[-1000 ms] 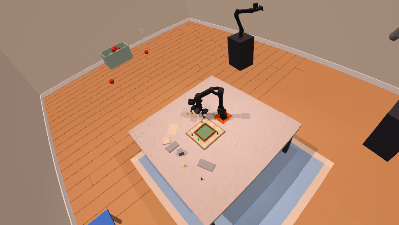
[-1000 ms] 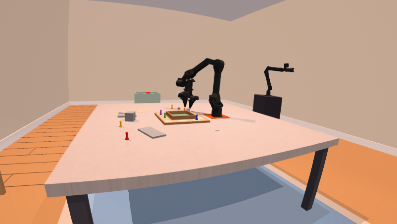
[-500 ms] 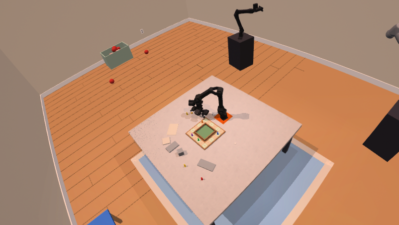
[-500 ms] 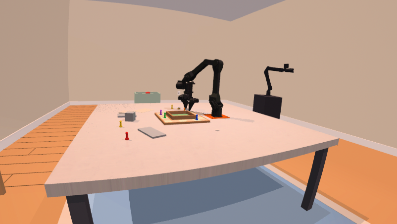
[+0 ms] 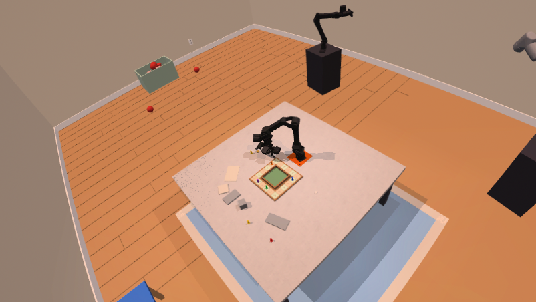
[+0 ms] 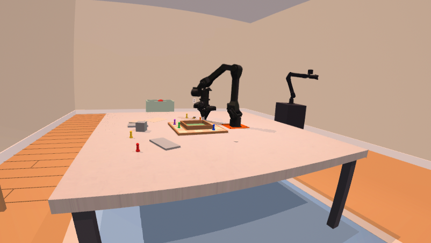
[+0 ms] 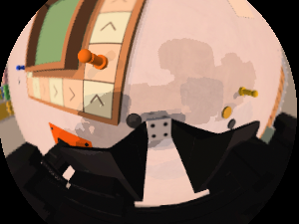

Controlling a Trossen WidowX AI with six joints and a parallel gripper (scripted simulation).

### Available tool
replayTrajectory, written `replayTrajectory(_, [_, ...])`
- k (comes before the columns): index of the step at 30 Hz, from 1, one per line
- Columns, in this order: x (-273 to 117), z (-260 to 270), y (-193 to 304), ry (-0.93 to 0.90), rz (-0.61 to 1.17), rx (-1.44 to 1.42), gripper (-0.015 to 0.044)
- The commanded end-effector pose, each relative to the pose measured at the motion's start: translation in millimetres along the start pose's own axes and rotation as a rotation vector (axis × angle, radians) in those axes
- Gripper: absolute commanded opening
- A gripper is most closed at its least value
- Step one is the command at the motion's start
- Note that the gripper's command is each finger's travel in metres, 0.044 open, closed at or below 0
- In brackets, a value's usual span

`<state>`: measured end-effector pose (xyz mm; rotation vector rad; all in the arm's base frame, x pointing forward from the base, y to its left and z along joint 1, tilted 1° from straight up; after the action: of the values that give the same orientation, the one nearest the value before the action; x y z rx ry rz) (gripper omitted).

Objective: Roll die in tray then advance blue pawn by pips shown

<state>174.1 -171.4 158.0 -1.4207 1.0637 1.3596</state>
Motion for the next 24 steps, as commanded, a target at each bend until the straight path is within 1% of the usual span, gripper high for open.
replayTrajectory(1, [-18, -5, -3, 0.014, -0.005, -0.003, 0.0000])
replayTrajectory(20, [-109, -7, -2, 0.014, -0.005, -0.003, 0.0000])
replayTrajectory(24, [-116, -6, -2, 0.014, -0.005, -0.003, 0.0000])
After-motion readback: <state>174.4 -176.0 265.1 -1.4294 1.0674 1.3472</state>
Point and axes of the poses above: the point midway between the two fingers, 35 mm back from their tips, its own x axis out along the fingers, its own z axis across the jaws, y = z × x, the point moved 10 cm from there along -x, back along the fingers, and after that the axes turned 14 degrees about x, right-handed, at the moved point
